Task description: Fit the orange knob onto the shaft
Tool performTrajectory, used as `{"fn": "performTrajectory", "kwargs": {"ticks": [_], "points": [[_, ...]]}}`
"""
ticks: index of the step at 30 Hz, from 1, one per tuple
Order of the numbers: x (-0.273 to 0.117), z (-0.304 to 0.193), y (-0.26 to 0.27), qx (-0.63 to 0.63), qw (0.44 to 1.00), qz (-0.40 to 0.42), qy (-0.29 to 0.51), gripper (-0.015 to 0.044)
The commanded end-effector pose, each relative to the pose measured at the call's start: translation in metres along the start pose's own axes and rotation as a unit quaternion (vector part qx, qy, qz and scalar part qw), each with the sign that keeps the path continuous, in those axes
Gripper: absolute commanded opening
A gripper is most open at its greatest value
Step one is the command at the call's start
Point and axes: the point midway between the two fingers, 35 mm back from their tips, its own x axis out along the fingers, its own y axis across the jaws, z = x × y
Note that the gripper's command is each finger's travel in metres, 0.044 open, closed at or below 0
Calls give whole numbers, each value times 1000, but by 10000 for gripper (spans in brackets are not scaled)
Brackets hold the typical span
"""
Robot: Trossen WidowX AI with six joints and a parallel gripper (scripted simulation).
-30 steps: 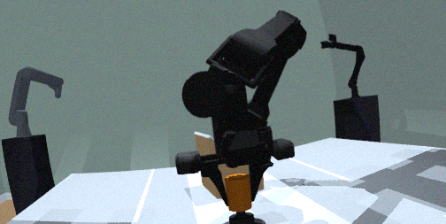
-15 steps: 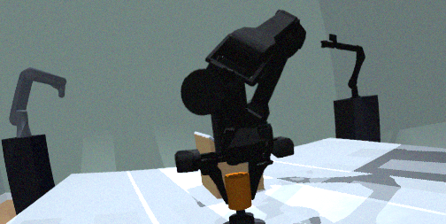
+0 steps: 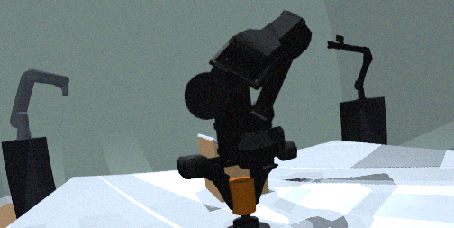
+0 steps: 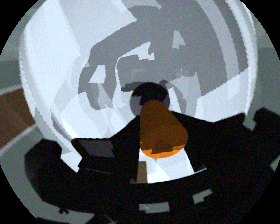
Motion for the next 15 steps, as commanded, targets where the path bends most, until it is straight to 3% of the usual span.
{"fn": "performTrajectory", "kwargs": {"ticks": [1, 15], "points": [[1, 1, 0, -6, 1000, 1, -1, 0], [4, 1, 0, -6, 1000, 1, -1, 0]]}}
